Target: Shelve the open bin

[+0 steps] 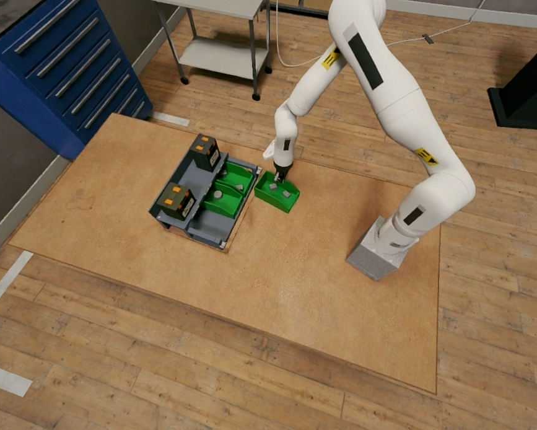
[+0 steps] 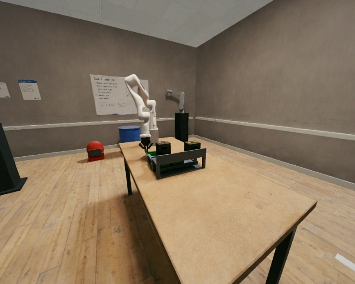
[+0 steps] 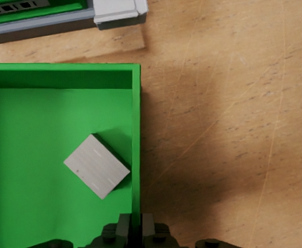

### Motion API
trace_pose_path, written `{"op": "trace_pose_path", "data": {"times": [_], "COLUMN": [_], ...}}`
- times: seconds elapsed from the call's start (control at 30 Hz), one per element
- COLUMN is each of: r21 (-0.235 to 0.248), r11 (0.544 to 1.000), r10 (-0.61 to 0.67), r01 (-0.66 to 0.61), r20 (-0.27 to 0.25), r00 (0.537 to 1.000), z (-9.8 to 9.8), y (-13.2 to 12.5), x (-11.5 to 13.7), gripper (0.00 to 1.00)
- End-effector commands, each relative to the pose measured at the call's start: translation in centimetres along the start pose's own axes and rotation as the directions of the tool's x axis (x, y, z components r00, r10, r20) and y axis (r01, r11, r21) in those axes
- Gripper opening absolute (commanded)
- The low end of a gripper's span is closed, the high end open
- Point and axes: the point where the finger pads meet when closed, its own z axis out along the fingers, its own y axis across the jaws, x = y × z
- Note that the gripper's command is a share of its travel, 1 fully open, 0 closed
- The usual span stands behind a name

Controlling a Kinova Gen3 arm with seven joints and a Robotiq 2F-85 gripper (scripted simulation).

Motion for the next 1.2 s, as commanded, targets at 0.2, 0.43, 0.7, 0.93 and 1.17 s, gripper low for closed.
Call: {"op": "trace_pose_path", "data": {"times": [0.2, 0.43, 0.7, 0.93, 1.17], "r21": [-0.001, -0.001, -0.001, 0.000, 0.000], "r11": [1.000, 1.000, 1.000, 1.000, 1.000], "r10": [0.000, 0.000, 0.000, 0.000, 0.000], "r01": [0.000, 0.000, 0.000, 0.000, 0.000], "r20": [-0.002, -0.002, -0.002, -0.002, -0.002], "r00": [1.000, 1.000, 1.000, 1.000, 1.000], "z": [-0.1, -0.1, -0.3, -1.1, -1.1], "y": [0.0, 0.0, 0.0, 0.0, 0.0], "x": [0.1, 0.1, 0.1, 0.1, 0.1], "gripper": [0.10, 0.10, 0.10, 0.10, 0.10]}}
